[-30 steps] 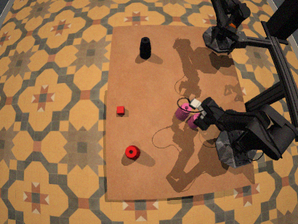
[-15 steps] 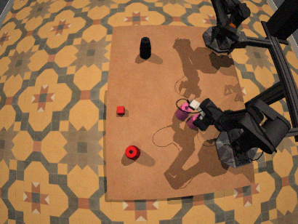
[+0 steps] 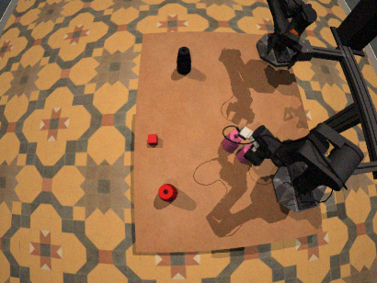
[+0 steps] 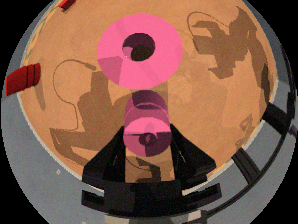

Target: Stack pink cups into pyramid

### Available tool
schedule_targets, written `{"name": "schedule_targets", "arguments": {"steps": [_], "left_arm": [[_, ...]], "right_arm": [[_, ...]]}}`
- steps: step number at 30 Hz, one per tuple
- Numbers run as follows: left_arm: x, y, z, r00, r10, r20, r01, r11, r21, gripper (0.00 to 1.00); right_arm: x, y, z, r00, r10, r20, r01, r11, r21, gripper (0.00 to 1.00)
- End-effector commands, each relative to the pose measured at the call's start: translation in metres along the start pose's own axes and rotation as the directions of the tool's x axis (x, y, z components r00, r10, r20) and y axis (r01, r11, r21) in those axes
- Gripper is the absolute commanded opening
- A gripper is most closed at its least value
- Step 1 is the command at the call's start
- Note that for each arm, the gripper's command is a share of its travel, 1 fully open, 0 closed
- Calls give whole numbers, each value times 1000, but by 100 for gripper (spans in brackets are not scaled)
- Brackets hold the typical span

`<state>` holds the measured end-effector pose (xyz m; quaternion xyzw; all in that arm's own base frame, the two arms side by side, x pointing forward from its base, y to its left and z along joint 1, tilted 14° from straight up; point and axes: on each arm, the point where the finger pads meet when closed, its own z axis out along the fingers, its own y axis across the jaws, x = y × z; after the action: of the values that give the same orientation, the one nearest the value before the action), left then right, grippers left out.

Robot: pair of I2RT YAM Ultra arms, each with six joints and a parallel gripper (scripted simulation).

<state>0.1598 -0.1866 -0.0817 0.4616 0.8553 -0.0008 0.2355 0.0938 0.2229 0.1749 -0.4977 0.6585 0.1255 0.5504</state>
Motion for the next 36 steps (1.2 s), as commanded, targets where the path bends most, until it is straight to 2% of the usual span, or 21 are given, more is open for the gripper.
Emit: {"name": "schedule_targets", "arguments": {"steps": [1, 17, 22, 24, 28, 32, 36], "left_arm": [[-1, 0, 2, 1000, -2, 19, 2, 1000, 8, 0], [0, 0, 6, 1000, -3, 19, 3, 1000, 6, 0], [-5, 0, 5, 1000, -5, 27, 5, 1000, 2, 57], [-5, 0, 5, 1000, -5, 27, 5, 1000, 2, 57], [-5, 0, 5, 1000, -5, 27, 5, 1000, 2, 100], [1, -1, -1, 1000, -4, 14, 4, 1000, 3, 100], [1, 0, -18, 1000, -4, 14, 4, 1000, -4, 100]], "right_arm": [[-11, -3, -4, 999, 26, 43, -26, 1000, 4, 100], [-11, -3, -4, 999, 26, 43, -26, 1000, 4, 100], [-11, -3, -4, 999, 26, 43, -26, 1000, 4, 100], [-11, -3, -4, 999, 26, 43, -26, 1000, 4, 100], [-11, -3, -4, 999, 26, 43, -26, 1000, 4, 100], [-11, -3, -4, 999, 26, 43, -26, 1000, 4, 100], [-11, -3, -4, 999, 26, 43, -26, 1000, 4, 100]]}}
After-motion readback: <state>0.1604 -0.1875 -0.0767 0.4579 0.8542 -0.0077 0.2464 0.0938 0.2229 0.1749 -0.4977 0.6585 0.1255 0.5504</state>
